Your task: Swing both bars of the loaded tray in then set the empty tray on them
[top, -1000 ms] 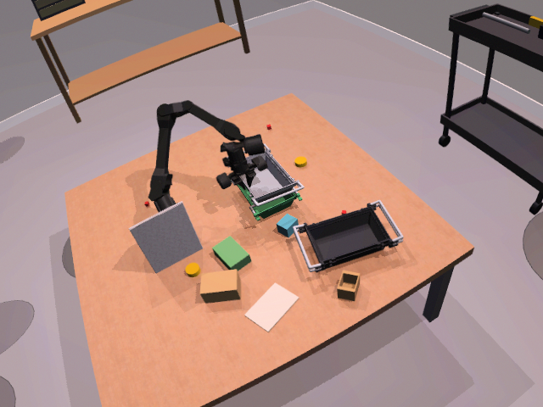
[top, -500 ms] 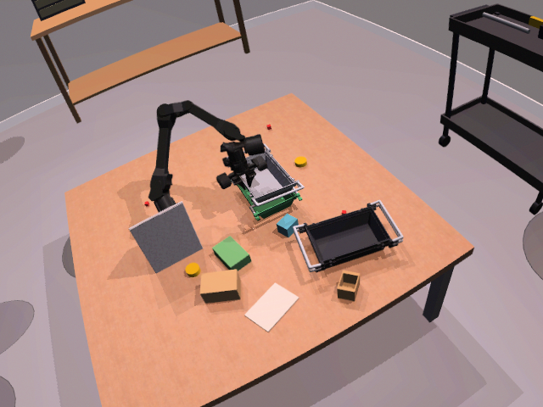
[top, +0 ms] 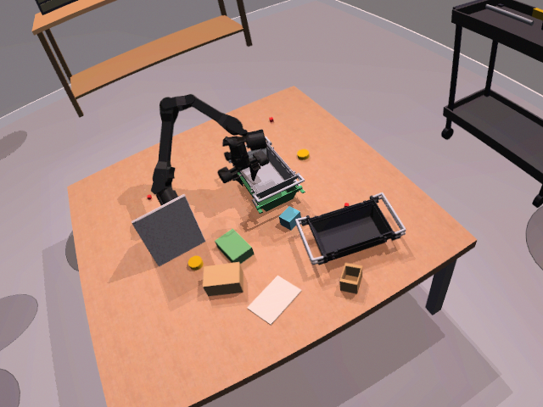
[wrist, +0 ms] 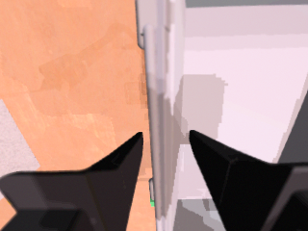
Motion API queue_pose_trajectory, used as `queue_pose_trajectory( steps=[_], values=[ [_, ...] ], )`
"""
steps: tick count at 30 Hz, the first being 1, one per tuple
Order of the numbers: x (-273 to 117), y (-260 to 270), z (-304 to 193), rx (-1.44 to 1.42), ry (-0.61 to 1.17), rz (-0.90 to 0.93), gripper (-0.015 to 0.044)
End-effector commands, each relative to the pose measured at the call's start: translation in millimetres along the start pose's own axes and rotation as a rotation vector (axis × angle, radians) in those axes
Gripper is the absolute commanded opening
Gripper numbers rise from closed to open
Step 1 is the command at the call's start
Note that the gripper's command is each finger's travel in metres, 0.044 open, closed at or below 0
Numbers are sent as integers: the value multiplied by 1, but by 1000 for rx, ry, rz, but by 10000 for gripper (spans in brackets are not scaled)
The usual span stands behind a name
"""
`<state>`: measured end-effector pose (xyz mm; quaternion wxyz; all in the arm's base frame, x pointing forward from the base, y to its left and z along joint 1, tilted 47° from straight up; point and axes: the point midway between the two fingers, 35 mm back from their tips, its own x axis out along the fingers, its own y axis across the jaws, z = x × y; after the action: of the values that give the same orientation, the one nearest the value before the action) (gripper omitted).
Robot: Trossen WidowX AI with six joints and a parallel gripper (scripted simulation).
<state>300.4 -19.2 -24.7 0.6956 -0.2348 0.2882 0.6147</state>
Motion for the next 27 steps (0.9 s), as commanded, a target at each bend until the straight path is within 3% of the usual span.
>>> queue_pose_trajectory(
  steps=[1, 13, 21, 27],
  values=[
    [0, 1, 0, 5, 2, 3, 264],
    [0, 1, 0, 5, 2, 3, 440],
    [-3, -1, 0, 0, 1, 0, 440],
    [-35, -5, -2, 3, 7, -1, 440]
  ],
)
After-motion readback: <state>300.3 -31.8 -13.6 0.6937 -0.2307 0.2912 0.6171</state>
